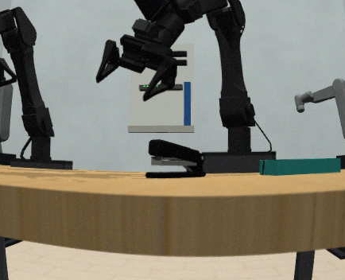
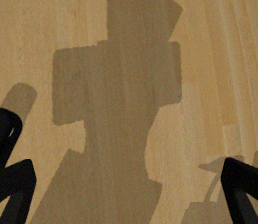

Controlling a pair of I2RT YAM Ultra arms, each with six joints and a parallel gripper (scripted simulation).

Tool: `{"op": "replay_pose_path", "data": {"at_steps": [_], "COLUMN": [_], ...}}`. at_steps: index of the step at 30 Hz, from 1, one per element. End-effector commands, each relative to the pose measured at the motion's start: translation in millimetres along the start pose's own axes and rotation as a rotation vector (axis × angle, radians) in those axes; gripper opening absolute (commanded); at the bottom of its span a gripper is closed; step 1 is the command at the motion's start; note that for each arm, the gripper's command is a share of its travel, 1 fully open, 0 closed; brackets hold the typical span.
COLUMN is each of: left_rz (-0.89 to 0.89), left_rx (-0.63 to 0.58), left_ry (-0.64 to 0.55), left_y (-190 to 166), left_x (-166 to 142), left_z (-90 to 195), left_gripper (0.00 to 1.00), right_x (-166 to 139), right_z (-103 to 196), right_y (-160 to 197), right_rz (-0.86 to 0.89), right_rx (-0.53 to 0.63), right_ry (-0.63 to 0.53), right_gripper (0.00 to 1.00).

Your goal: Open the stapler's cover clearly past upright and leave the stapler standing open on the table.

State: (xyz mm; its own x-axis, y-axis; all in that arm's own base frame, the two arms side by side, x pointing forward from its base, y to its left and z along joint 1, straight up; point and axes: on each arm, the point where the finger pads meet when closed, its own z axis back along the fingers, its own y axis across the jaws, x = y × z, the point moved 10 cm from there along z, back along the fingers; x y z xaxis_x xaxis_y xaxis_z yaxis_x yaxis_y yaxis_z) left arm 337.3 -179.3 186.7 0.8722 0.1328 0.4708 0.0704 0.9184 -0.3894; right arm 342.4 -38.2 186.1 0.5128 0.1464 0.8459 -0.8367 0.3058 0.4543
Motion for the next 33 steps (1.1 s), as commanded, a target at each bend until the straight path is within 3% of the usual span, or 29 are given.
{"op": "replay_pose_path", "data": {"at_steps": [1, 21, 28, 33], "left_rz": [-0.002, -0.056, -0.303, -0.378], "left_rx": [-0.007, 0.033, 0.184, 0.240], "left_ry": [-0.012, 0.016, 0.118, 0.144], "left_y": [-2, 6, 45, 62], "left_x": [3, -2, -14, -17], "left_z": [3, 6, 27, 37], "left_gripper": [1.00, 1.00, 1.00, 1.00], "right_x": [3, 4, 21, 26], "right_z": [1, 1, 14, 19], "right_y": [1, 0, 5, 9], "right_rz": [0.010, 0.011, 0.022, 0.013], "right_rx": [-0.003, -0.019, -0.156, -0.242], "right_ry": [-0.002, -0.017, -0.071, -0.098], "right_gripper": [1.00, 1.00, 1.00, 1.00]}}
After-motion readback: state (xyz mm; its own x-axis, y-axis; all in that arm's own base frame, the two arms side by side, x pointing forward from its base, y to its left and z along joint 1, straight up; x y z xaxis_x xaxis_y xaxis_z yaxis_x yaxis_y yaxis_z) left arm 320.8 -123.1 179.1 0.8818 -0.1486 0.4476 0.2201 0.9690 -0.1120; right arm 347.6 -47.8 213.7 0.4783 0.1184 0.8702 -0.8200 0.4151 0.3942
